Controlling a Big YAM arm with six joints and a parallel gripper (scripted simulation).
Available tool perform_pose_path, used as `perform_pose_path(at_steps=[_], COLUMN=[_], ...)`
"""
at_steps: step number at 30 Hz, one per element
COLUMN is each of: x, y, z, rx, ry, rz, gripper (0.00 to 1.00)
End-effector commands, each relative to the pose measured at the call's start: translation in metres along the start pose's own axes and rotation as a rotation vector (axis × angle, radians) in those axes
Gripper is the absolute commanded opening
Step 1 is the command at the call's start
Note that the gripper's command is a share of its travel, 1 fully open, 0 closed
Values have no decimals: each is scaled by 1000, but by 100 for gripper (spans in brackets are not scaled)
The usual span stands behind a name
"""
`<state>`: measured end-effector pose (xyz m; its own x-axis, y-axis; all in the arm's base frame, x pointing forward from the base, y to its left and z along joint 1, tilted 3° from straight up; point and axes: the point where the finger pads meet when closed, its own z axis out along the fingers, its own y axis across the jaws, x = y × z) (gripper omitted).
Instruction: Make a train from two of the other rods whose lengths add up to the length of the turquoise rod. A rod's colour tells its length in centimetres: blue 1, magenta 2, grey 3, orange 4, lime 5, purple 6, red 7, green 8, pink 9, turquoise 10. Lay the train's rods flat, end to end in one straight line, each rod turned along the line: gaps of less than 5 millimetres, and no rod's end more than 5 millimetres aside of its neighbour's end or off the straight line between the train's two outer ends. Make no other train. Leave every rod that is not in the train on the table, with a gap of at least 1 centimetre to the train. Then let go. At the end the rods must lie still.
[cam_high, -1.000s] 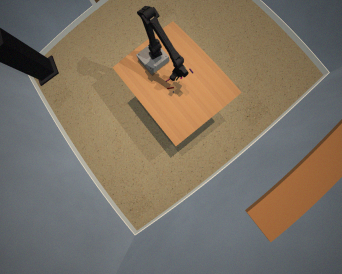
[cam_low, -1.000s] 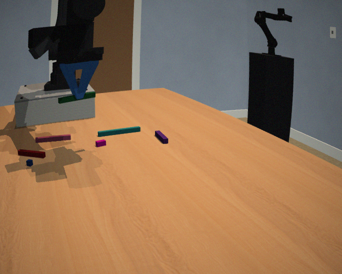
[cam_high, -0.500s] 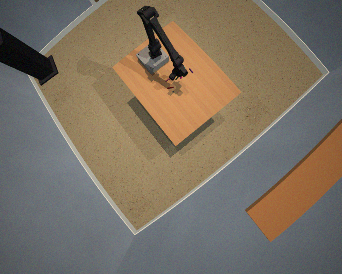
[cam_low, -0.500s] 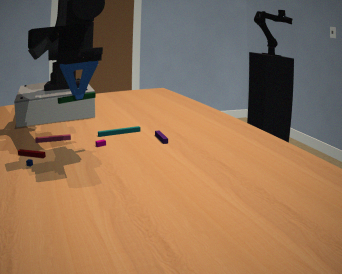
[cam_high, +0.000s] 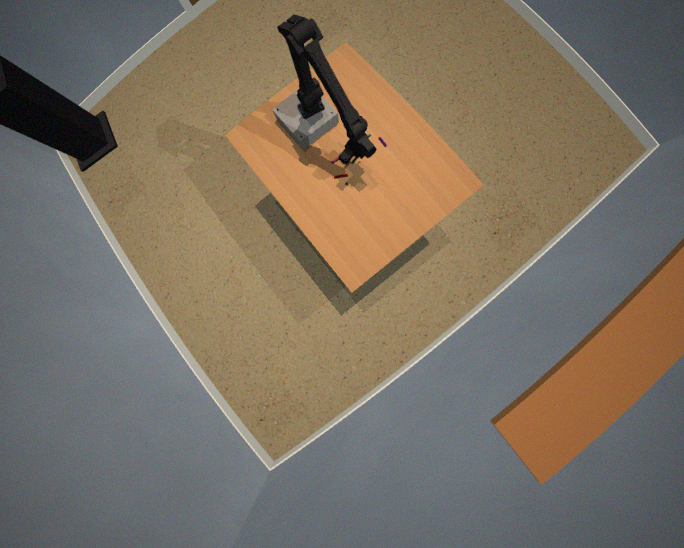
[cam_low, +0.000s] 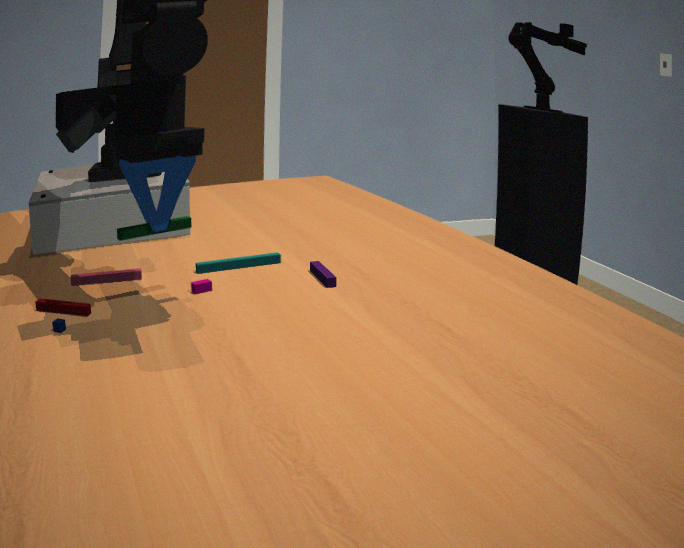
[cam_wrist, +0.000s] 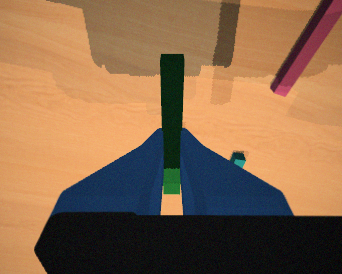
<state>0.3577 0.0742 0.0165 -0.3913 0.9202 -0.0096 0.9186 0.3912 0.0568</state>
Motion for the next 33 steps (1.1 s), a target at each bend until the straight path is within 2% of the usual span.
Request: perform_pose_path(at_steps=[1, 4, 6, 11, 16, 19, 21, 33], x=[-2, -1, -1, -1, -1, -1, -2, -1], y=[1, 1, 1, 0, 0, 0, 6, 4], z=[19, 32, 32, 49, 58, 60, 52, 52], rx=[1, 2, 2, 2, 2, 3, -22, -11], ry=[-2, -2, -2, -1, -1, -1, -6, -4], rz=[11, 10, 10, 10, 9, 9, 9, 9], gripper=[5, 5, 5, 5, 5, 5, 5, 5])
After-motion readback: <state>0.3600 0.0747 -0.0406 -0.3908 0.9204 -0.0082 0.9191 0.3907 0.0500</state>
